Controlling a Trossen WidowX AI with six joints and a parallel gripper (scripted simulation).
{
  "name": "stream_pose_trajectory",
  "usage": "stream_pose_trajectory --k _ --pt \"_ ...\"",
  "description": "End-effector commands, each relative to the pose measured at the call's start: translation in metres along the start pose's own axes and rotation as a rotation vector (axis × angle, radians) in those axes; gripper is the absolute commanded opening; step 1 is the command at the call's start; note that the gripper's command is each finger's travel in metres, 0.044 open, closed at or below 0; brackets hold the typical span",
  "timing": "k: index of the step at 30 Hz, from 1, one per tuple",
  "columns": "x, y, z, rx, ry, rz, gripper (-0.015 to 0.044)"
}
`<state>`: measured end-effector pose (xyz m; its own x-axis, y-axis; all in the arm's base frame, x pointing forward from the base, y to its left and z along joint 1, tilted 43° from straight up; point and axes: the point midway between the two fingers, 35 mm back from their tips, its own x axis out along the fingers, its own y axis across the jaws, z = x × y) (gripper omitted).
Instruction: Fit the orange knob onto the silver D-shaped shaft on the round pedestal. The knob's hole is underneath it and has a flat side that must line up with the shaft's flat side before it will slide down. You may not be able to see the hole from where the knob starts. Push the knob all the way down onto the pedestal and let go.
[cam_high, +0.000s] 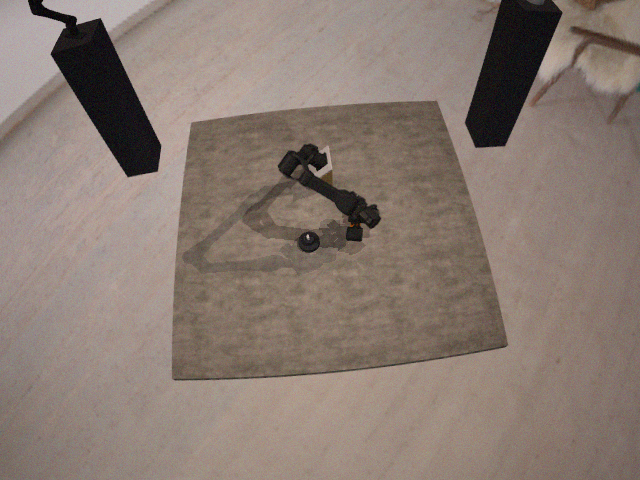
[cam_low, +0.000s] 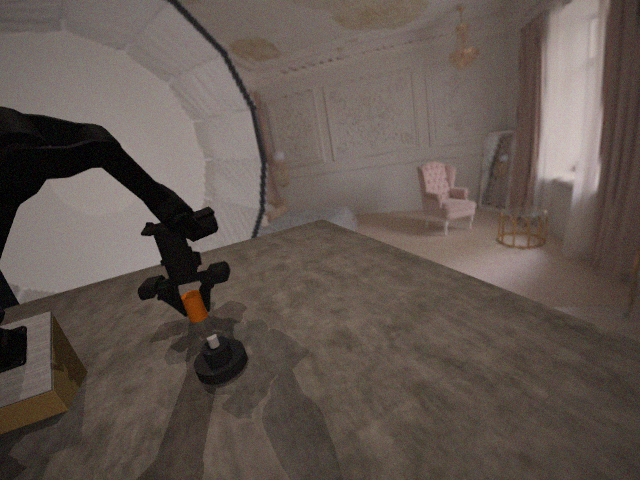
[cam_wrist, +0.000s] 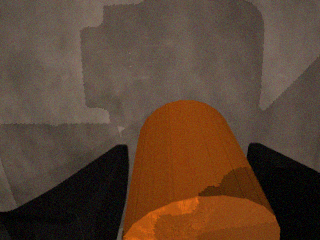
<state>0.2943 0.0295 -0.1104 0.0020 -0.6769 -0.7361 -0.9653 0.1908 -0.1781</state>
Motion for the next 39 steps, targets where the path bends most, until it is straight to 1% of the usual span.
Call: stream_pose_trajectory --k 1,3,5,9,11,20,23,28,39 --pt "0.0 0.0 0.0 0.001 0.0 0.001 0.024" --pt "0.0 0.0 0.0 0.001 0.0 0.001 0.024" --pt "-0.01 -0.001 0.001 0.0 -0.001 0.001 0.0292" --pt "-0.07 -0.001 0.002 -0.005 -0.001 0.0 0.0398" --pt "-0.081 0.0 0.001 -0.005 0.001 0.0 0.044" --pt "-0.079 0.001 0.0 -0.006 0.001 0.0 0.044" --pt "-0.067 0.001 0.0 -0.005 0.001 0.0 0.044" --pt "-0.064 0.001 0.0 -0.005 0.001 0.0 0.044" --pt "-0.046 0.0 0.001 -0.006 0.001 0.0 0.044"
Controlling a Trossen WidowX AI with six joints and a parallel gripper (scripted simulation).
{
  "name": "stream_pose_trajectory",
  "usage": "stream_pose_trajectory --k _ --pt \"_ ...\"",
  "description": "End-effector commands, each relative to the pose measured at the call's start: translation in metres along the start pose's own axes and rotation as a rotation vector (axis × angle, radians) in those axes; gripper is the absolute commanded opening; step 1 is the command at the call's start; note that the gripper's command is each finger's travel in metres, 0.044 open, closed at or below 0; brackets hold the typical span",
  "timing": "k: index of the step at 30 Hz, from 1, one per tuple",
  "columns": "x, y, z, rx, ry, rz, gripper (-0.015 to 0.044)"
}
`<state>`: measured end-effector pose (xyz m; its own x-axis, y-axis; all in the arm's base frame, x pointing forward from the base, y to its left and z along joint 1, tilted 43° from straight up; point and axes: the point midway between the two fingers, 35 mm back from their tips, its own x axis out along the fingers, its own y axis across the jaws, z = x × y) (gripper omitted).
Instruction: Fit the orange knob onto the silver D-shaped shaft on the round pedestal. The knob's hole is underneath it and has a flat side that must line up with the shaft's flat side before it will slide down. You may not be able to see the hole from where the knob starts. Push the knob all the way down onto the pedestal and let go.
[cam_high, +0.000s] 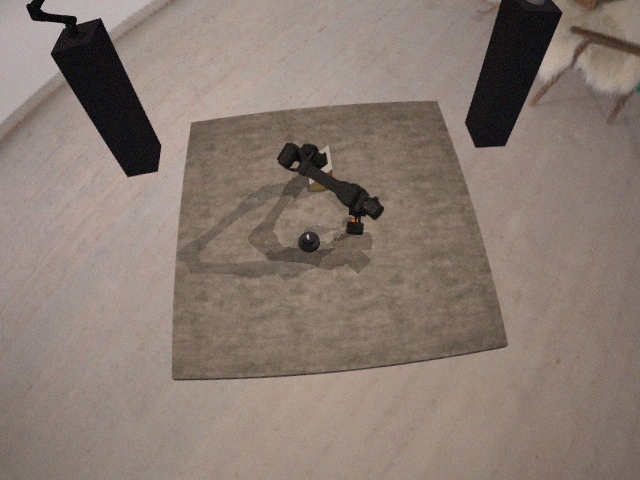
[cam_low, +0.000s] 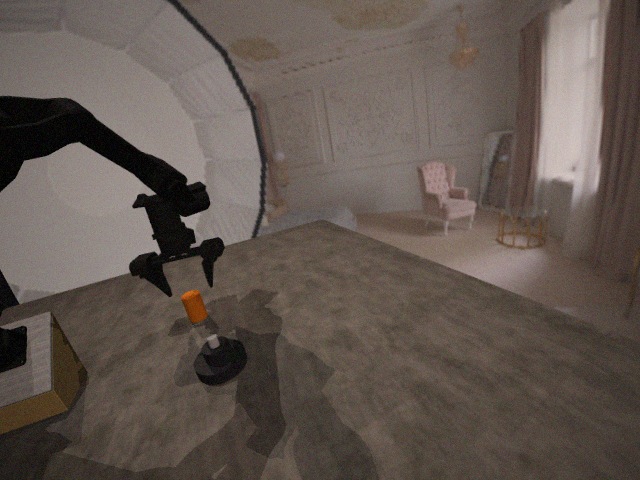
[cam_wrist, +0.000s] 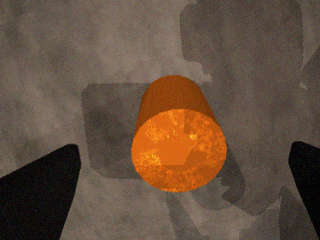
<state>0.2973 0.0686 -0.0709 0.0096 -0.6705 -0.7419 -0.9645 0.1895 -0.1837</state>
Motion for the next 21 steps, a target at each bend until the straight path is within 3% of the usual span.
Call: stream_pose_trajectory --k 1,21 --pt "0.011 0.002 -0.002 -0.009 0.011 0.005 0.044" --pt "0.043 0.002 -0.003 -0.008 0.013 0.004 0.044"
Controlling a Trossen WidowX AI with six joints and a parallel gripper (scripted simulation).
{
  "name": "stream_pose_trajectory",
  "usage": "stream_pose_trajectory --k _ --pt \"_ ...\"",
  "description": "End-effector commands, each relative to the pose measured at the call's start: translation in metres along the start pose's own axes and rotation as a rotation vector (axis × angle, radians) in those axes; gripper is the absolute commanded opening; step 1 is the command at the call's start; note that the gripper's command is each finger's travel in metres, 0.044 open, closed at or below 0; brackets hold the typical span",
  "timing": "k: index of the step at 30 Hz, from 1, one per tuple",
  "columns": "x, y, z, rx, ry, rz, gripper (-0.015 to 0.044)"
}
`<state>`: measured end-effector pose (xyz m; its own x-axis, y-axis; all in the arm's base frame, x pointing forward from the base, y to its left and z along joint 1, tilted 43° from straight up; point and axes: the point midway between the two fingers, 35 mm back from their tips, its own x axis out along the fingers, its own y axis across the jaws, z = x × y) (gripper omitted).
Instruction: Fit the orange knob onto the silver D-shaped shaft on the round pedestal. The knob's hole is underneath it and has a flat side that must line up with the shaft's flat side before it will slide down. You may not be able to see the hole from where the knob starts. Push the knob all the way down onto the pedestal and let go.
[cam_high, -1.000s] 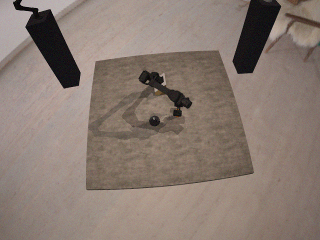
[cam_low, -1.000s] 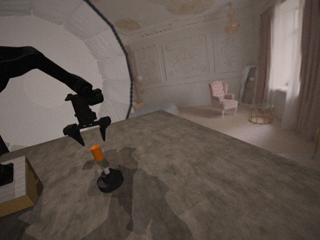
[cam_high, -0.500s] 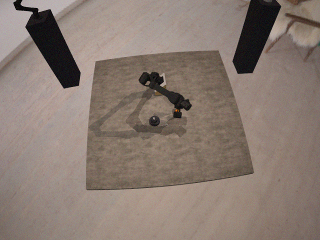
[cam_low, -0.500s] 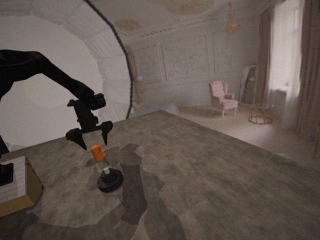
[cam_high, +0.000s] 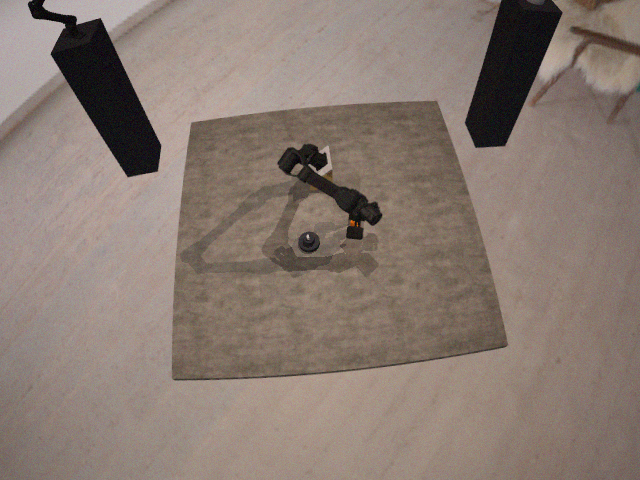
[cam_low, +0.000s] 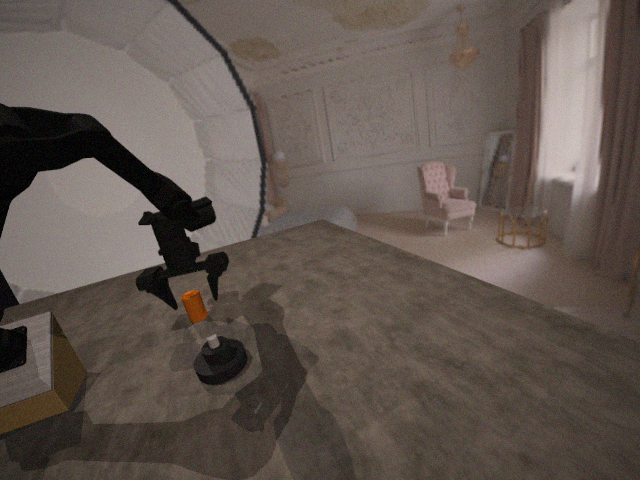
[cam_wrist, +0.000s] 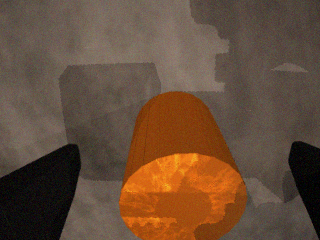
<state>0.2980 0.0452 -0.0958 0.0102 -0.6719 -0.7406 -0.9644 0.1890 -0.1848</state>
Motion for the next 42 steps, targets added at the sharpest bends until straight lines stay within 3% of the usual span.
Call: stream_pose_trajectory --k 1,11,21,28,33,42 --pt "0.01 0.003 -0.002 -0.009 0.011 0.005 0.044" --pt "0.023 0.004 -0.004 -0.008 0.013 0.005 0.044" --pt "0.023 0.004 -0.004 -0.008 0.013 0.005 0.0177" --pt "0.023 0.004 -0.004 -0.008 0.013 0.005 0.0131" --pt "0.017 0.003 -0.002 -0.009 0.011 0.005 0.0" --pt "-0.01 -0.001 0.002 -0.009 0.006 0.005 0.0"
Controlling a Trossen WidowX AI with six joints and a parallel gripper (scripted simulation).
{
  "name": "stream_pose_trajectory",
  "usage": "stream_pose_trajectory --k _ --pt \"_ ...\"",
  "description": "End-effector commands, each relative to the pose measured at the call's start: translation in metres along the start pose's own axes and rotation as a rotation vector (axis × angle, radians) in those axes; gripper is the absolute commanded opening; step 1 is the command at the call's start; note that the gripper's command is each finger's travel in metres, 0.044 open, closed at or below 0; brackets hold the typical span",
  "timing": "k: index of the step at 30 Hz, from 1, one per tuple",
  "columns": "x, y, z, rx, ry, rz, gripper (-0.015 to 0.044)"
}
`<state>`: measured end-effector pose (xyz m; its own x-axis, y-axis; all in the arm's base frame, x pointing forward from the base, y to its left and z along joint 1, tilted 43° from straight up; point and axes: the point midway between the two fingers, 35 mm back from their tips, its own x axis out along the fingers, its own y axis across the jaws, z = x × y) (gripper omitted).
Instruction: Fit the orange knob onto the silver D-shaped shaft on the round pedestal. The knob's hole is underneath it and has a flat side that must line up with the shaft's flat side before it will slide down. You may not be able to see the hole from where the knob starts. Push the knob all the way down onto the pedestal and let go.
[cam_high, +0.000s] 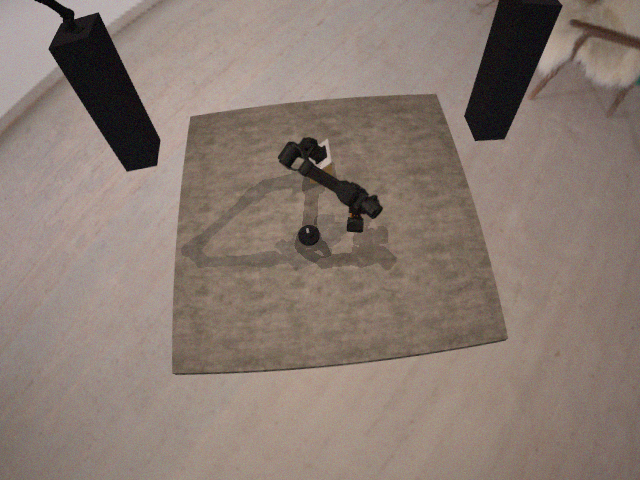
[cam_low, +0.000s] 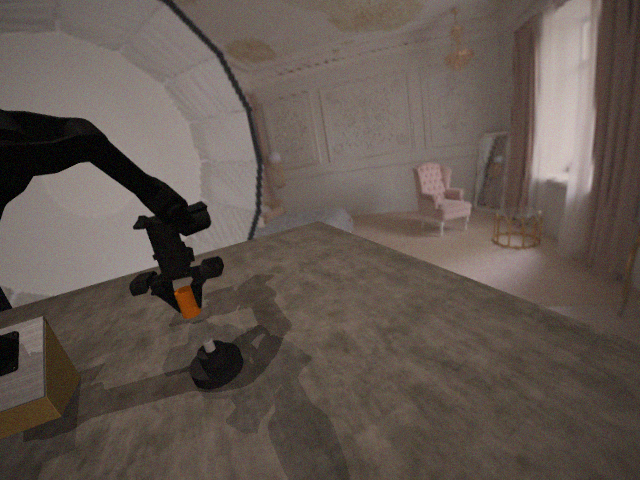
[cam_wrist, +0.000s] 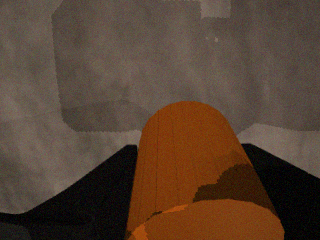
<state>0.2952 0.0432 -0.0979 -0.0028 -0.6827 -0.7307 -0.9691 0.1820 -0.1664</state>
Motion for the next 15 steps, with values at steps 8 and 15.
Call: stream_pose_trajectory --k 8,15 --pt "-0.037 -0.005 0.004 0.008 -0.014 -0.003 0.0" --pt "-0.058 -0.006 0.005 0.008 -0.015 -0.002 0.0"
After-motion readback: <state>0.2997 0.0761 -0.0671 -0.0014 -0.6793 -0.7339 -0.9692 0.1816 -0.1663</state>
